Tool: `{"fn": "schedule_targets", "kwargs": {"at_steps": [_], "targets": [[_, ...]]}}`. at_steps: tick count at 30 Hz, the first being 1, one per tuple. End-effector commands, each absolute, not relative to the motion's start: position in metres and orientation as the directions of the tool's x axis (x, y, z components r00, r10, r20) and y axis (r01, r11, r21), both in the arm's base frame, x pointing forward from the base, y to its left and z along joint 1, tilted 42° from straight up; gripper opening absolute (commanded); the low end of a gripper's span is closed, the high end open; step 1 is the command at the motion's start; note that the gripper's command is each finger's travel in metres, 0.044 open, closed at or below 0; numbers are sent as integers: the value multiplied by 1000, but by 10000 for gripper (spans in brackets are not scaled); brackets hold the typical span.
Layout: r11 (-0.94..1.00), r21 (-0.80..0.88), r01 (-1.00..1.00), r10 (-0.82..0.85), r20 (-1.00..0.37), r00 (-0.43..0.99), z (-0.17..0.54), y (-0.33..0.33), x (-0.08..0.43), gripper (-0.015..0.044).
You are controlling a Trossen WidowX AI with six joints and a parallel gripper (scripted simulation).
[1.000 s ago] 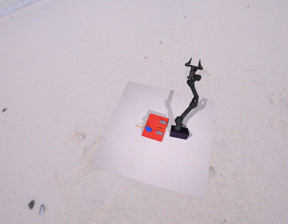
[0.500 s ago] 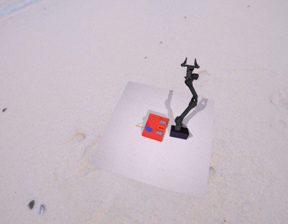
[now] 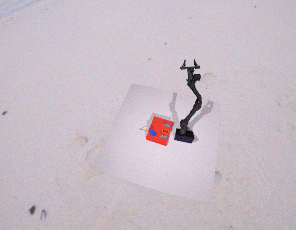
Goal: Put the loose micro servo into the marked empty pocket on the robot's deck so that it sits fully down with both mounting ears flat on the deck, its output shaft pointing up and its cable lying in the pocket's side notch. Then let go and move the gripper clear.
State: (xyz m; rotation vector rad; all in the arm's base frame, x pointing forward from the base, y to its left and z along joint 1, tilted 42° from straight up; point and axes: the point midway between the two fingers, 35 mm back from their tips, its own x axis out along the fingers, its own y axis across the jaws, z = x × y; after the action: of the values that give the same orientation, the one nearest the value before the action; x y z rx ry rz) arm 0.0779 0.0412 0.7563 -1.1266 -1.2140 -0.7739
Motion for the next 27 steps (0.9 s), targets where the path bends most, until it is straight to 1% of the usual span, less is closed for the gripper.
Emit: {"fn": "schedule_targets", "kwargs": {"at_steps": [1,15,21,27], "targets": [[298,-300,906,119,954,276,750,53,102,440],[288,-419,861,155,908,390,733,74,146,440],[253,-477,842,191,877,440,723,86,166,440],[202,-601,773,230,797,559,700,108,211,440]]}}
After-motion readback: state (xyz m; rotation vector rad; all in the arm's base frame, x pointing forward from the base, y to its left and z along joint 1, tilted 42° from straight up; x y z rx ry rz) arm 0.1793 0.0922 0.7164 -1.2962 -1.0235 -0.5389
